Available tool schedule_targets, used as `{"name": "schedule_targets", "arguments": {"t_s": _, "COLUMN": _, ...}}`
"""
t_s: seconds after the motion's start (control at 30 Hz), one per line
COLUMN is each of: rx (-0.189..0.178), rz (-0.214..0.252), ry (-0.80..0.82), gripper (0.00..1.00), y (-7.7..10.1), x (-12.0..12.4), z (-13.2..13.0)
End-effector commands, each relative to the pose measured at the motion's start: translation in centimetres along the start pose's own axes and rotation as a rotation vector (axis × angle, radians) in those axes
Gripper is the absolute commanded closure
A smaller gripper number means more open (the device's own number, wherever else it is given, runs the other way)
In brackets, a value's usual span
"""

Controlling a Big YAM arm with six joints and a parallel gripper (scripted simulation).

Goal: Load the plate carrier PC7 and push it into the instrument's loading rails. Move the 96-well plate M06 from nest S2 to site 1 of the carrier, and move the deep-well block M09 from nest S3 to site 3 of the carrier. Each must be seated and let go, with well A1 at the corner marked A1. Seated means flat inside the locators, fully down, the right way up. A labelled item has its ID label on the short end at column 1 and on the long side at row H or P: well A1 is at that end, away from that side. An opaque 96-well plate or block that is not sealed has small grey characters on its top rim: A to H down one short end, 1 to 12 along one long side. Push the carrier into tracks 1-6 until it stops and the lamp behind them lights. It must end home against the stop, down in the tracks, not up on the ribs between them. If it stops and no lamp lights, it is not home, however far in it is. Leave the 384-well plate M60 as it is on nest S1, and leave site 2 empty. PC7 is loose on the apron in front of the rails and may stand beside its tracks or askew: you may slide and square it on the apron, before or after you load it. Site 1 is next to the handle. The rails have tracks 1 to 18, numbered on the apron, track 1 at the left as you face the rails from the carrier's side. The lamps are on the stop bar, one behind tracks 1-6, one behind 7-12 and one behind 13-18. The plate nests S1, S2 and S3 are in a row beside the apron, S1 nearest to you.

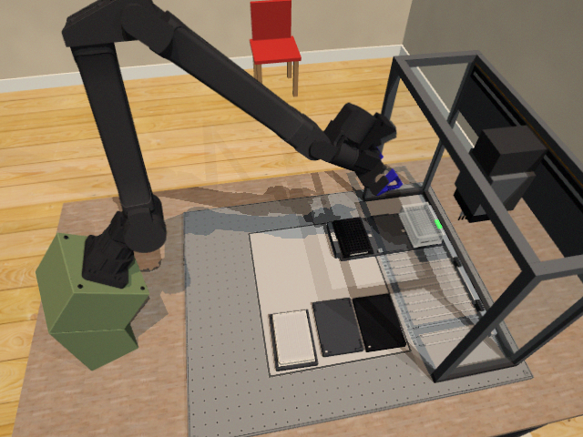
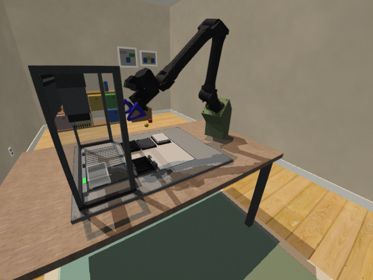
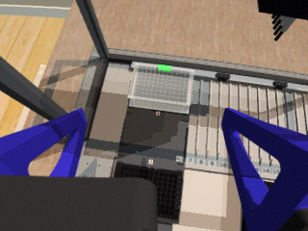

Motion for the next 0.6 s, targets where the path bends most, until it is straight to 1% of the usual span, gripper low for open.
{"name": "schedule_targets", "arguments": {"t_s": 0.0, "rx": -0.023, "rz": -0.055, "ry": 0.02, "gripper": 0.0, "y": 1.8, "x": -1.3, "z": 1.2}}
{"name": "schedule_targets", "arguments": {"t_s": 0.2, "rx": -0.023, "rz": -0.055, "ry": 0.019, "gripper": 0.0, "y": 3.7, "x": 0.1, "z": 1.5}}
{"name": "schedule_targets", "arguments": {"t_s": 0.27, "rx": -0.023, "rz": -0.055, "ry": 0.019, "gripper": 0.0, "y": 3.7, "x": 0.1, "z": 1.5}}
{"name": "schedule_targets", "arguments": {"t_s": 0.3, "rx": -0.02, "rz": -0.044, "ry": 0.018, "gripper": 0.0, "y": 4.0, "x": 0.6, "z": 1.4}}
{"name": "schedule_targets", "arguments": {"t_s": 0.37, "rx": -0.023, "rz": -0.054, "ry": 0.018, "gripper": 0.0, "y": 4.6, "x": 0.9, "z": 1.6}}
{"name": "schedule_targets", "arguments": {"t_s": 0.43, "rx": -0.02, "rz": -0.044, "ry": 0.017, "gripper": 0.0, "y": 5.2, "x": 1.6, "z": 1.6}}
{"name": "schedule_targets", "arguments": {"t_s": 0.5, "rx": -0.022, "rz": -0.051, "ry": 0.017, "gripper": 0.0, "y": 5.8, "x": 1.9, "z": 1.8}}
{"name": "schedule_targets", "arguments": {"t_s": 0.57, "rx": -0.021, "rz": -0.047, "ry": 0.017, "gripper": 0.0, "y": 6.5, "x": 2.5, "z": 1.8}}
Point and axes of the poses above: the point where the finger pads meet when closed, its own y axis back along the fingers, its own z axis across the jaws, x = y × z, the point moved 4 cm from there along y, back along the fingers, and after that the axes turned 6 degrees about -y, right-handed, at the moved point
